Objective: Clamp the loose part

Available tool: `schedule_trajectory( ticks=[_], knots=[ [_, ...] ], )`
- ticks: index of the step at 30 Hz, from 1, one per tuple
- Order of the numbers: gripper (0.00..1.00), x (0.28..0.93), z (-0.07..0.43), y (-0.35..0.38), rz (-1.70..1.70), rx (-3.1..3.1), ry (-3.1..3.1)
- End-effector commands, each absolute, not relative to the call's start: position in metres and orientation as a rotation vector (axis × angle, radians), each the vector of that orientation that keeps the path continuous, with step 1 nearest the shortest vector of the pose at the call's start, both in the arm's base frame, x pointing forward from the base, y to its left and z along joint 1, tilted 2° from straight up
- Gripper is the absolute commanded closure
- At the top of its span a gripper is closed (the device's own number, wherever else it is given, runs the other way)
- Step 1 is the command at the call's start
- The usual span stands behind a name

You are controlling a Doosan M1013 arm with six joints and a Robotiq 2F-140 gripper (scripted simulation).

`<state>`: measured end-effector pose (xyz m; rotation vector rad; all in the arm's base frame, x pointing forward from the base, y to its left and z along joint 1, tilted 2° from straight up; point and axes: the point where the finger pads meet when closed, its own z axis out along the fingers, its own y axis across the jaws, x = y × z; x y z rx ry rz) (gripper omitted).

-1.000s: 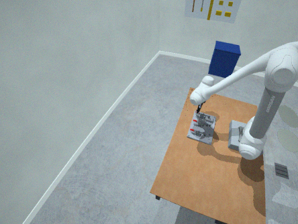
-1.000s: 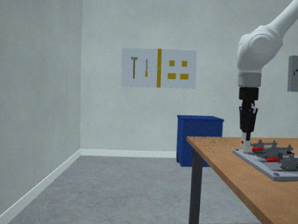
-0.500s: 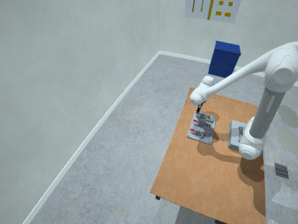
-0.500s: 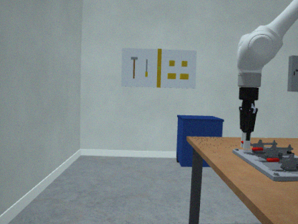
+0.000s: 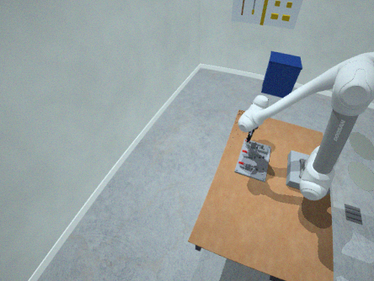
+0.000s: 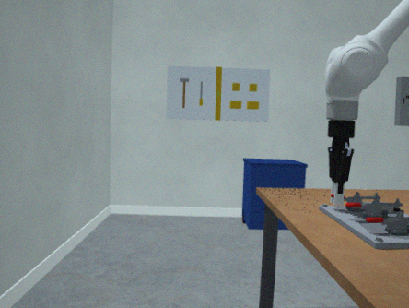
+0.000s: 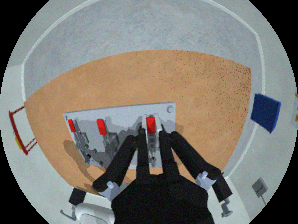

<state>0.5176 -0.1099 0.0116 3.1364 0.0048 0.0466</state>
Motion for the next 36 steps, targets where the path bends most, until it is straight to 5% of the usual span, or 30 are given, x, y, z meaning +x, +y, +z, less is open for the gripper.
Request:
schedule_trajectory(
  ticks=[1,32,33,36],
  knots=[
    [0.90,0.5172,0.0106,-0.1098,0.044,3.137,0.005],
    [0.90,0.5188,0.0068,-0.1098,0.044,3.137,0.005],
    [0.65,0.5188,0.0068,-0.1098,0.044,3.137,0.005],
    [0.65,0.5188,0.0068,-0.1098,0.044,3.137,0.005]
  ],
)
